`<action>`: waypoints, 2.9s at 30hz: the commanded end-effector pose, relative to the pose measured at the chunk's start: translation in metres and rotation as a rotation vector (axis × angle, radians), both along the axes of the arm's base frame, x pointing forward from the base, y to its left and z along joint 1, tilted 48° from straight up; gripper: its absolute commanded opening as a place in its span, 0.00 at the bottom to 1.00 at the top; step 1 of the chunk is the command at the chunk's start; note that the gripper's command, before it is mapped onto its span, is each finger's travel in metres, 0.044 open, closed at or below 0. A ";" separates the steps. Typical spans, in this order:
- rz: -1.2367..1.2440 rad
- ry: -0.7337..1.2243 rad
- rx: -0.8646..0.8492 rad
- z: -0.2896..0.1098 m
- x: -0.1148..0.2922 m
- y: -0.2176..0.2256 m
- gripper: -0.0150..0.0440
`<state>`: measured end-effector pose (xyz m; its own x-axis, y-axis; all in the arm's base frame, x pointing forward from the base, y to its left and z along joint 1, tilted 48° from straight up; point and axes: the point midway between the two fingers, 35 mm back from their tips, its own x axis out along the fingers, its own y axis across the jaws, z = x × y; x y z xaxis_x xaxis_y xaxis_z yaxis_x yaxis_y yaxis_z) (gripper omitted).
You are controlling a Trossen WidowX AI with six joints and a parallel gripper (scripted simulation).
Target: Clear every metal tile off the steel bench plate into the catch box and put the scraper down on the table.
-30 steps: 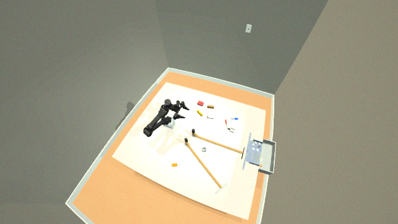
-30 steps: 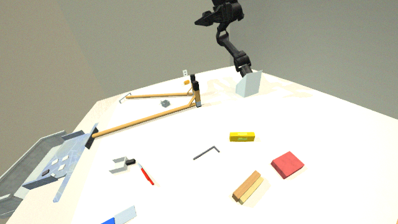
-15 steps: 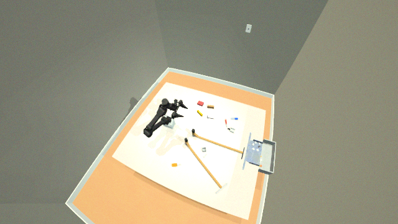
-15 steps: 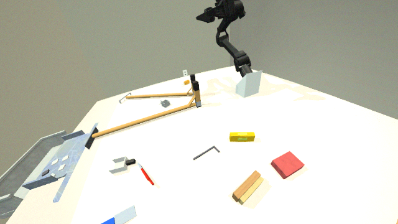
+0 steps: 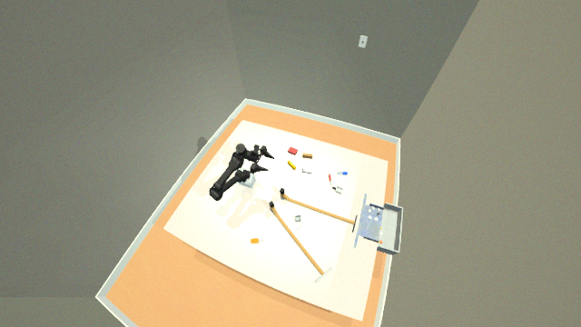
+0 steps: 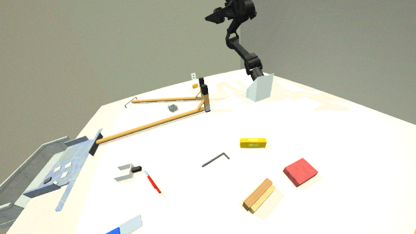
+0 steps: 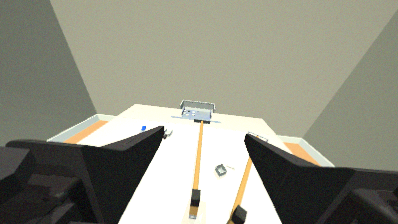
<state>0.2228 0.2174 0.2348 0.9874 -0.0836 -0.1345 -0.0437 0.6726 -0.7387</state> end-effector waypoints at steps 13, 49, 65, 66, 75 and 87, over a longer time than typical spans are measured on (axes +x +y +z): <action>-0.047 0.027 -0.016 -0.014 0.014 -0.012 1.00; -0.377 0.289 -0.043 -0.116 0.071 -0.123 1.00; -0.549 0.431 -0.018 -0.161 0.068 -0.182 1.00; -0.561 0.442 -0.017 -0.163 0.067 -0.186 1.00; -0.600 0.477 -0.012 -0.173 0.064 -0.199 1.00; -0.589 0.462 -0.007 -0.148 0.055 -0.171 1.00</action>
<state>0.2796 0.0371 0.0751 0.6083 -0.5884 -0.5327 0.0040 0.6734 -0.7392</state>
